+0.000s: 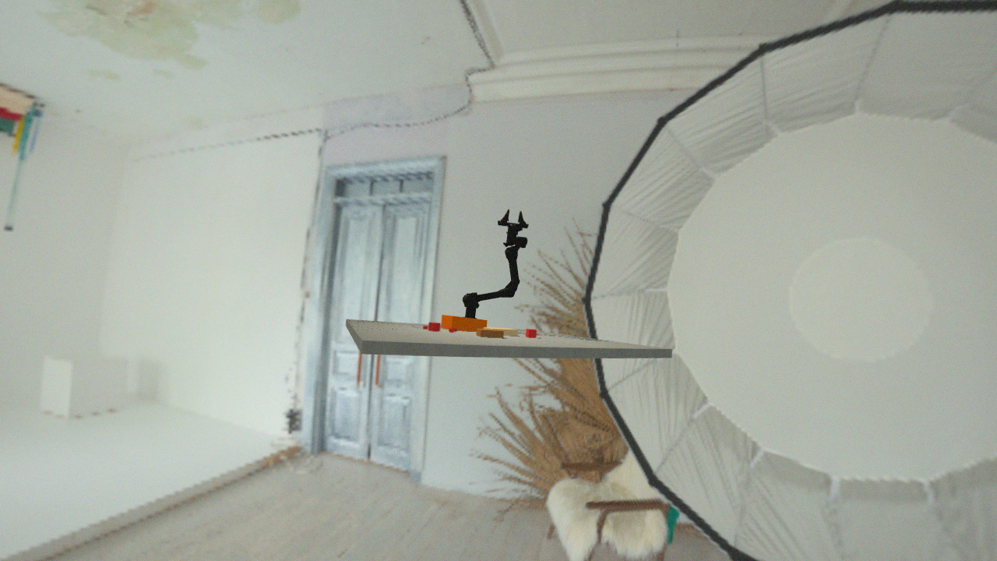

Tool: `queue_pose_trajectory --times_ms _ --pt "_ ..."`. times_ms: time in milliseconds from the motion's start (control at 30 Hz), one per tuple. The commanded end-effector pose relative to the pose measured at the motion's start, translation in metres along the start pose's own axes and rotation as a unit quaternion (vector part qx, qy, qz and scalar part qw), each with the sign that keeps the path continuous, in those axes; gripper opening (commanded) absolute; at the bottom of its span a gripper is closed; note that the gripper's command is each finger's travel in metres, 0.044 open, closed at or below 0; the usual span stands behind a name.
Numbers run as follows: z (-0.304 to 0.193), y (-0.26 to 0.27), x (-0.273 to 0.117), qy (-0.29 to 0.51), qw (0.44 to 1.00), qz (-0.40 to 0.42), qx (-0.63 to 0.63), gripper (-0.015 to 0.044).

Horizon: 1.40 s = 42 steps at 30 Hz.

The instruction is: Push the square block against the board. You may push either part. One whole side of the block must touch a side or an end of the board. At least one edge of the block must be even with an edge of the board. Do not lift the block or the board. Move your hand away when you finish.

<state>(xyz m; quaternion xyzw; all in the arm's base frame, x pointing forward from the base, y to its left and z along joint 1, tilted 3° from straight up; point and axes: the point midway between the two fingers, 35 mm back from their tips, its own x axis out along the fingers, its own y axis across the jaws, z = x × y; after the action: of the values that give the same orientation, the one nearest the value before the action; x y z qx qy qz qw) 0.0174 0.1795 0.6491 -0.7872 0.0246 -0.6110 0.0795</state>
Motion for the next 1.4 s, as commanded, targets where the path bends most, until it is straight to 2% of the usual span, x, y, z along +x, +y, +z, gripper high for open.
queue_pose_trajectory --times_ms 0,100,467,867,1367 --pt "0.0 0.0 0.0 0.0 1.0 0.0 0.0 0.0374" --pt "-0.002 0.007 0.002 -0.001 1.0 0.007 0.009 0.0295" --pt "-0.015 0.113 0.026 -0.028 0.981 0.115 0.151 0.0006" --pt "0.02 0.217 0.034 -0.076 0.922 0.231 0.3 0.0" --pt "0.123 0.31 0.013 -0.157 0.798 0.377 0.444 0.0"
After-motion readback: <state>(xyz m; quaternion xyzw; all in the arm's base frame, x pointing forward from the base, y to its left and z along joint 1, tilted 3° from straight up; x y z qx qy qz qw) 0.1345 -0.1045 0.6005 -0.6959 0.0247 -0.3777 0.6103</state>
